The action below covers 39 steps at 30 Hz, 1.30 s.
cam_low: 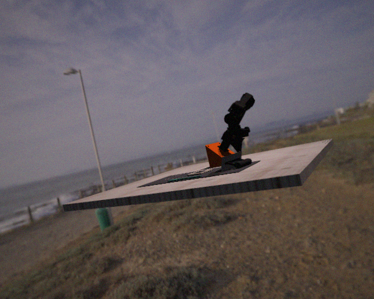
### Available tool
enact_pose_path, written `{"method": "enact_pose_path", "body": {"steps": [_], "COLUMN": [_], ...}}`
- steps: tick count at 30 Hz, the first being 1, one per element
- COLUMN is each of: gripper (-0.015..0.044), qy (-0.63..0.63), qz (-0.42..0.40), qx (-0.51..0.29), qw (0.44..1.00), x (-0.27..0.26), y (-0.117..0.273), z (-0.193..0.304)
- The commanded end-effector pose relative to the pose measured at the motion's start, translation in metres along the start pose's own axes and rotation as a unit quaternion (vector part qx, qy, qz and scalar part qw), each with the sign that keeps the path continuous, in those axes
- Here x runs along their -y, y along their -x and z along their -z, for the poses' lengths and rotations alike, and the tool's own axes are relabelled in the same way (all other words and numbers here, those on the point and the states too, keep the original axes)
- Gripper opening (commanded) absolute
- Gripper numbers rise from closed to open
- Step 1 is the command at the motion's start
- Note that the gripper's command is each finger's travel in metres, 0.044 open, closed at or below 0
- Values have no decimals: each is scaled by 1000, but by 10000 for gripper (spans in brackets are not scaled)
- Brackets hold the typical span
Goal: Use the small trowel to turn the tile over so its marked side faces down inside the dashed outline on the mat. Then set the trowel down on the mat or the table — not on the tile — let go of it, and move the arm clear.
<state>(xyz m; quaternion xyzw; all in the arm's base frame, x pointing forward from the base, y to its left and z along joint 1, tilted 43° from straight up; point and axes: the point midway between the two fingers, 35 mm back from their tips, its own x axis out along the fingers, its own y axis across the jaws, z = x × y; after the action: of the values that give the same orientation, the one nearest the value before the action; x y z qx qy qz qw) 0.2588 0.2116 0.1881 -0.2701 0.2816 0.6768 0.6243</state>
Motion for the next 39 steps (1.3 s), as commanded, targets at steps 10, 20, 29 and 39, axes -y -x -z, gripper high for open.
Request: {"method": "enact_pose_path", "body": {"steps": [10,20,29,39], "gripper": [100,100,100,100], "qy": [-2,-3,-3,-3], "qz": [1,1,1,2], "qx": [-4,-4,-5,-6], "qw": [1000,1000,1000,1000], "x": [0,0,0,0], "y": [-2,-5,-17,0], "z": [27,50,73,68]}}
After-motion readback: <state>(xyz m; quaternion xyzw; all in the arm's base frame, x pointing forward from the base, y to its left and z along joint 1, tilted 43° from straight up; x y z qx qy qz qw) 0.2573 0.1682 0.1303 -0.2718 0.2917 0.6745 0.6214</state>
